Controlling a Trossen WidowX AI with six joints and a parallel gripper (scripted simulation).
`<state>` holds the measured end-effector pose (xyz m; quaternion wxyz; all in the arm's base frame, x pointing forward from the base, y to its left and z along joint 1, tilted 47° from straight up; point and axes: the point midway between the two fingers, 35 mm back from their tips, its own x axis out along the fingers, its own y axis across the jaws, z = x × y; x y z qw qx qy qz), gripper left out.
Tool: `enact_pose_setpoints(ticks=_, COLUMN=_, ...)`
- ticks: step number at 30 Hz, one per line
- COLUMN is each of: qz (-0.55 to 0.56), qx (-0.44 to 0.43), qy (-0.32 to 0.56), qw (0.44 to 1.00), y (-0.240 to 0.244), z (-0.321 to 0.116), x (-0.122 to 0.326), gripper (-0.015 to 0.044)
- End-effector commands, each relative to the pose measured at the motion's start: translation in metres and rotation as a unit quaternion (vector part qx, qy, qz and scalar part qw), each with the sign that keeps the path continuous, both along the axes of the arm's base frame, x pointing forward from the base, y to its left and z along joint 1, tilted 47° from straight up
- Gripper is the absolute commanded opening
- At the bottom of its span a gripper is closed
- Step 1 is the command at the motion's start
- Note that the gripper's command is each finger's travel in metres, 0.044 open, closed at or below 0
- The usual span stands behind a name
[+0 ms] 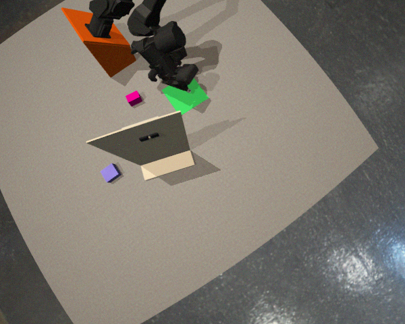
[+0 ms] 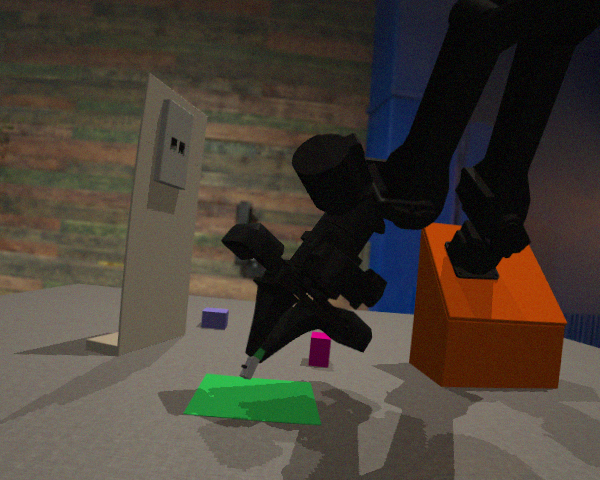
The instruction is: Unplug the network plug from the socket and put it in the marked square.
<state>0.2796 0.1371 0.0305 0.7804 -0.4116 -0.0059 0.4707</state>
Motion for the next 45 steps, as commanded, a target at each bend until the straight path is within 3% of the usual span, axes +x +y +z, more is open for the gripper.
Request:
enact_pose_setpoints(ticks=1, qz=-0.003, qx=0.000, qy=0.003, qw=1.000, y=0.001, z=-0.003, x=0.000, gripper=0.0000)
enact_pose_setpoints(ticks=37, qz=-0.001, qx=0.002, qy=0.000, qw=1.000, y=0.017, z=-0.013, x=-0.003, gripper=0.0000)
enact_pose_setpoints(ticks=43, qz=-0.001, qx=0.002, qy=0.000, qw=1.000, y=0.017, z=-0.013, x=-0.003, gripper=0.0156)
enact_pose_setpoints(ticks=45, qz=-0.001, qx=0.002, qy=0.000, qw=1.000, y=0.017, z=-0.013, x=-0.003, gripper=0.0156)
